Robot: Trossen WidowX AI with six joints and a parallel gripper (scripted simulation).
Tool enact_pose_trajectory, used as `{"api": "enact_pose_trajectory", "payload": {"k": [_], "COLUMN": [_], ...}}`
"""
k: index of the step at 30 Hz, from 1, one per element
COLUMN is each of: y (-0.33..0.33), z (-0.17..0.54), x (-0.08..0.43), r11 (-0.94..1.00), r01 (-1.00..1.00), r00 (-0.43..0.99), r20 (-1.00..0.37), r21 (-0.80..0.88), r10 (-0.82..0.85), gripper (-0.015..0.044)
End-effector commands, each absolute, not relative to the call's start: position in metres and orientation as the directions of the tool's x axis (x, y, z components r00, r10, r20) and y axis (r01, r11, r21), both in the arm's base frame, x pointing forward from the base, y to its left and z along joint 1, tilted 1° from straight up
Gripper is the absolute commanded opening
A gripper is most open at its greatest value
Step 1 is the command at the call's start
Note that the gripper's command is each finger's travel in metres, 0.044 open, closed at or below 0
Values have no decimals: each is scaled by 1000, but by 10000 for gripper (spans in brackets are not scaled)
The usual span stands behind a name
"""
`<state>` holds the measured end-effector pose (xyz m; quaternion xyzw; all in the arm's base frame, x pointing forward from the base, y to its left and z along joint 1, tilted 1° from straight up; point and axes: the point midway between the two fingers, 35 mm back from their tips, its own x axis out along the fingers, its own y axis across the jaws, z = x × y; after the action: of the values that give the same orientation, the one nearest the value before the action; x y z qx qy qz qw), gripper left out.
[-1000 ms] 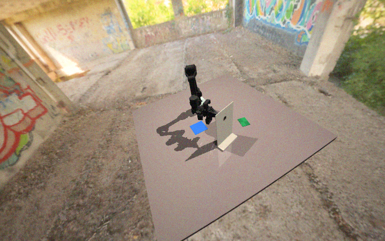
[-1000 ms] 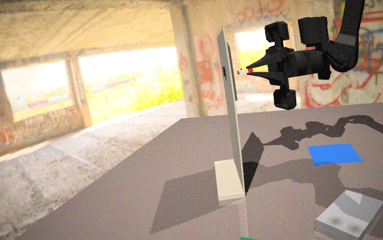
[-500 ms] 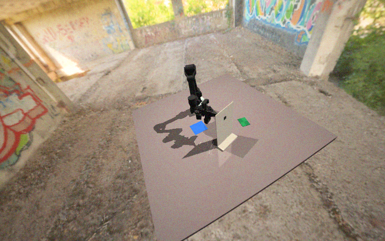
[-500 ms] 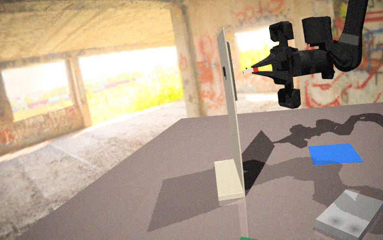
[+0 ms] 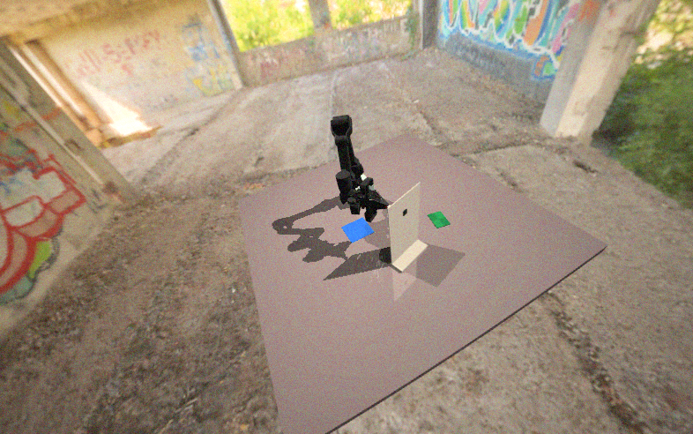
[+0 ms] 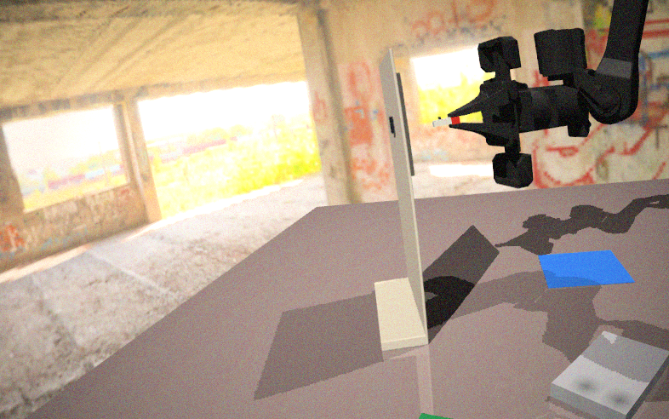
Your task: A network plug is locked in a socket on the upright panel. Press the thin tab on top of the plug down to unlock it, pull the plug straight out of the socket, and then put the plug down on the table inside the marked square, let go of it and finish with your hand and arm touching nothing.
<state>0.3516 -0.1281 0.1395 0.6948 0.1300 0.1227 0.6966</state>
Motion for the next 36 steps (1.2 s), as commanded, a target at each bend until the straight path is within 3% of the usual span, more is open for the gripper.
{"api": "enact_pose_trajectory", "payload": {"k": [1, 36], "y": [-128, -130], "z": [140, 170], "x": [347, 328], "r11": [11, 8], "r01": [6, 9], "r00": [935, 935], "r20": [-9, -11], "r21": [1000, 1000], "r10": [355, 353], "gripper": [0, 0]}}
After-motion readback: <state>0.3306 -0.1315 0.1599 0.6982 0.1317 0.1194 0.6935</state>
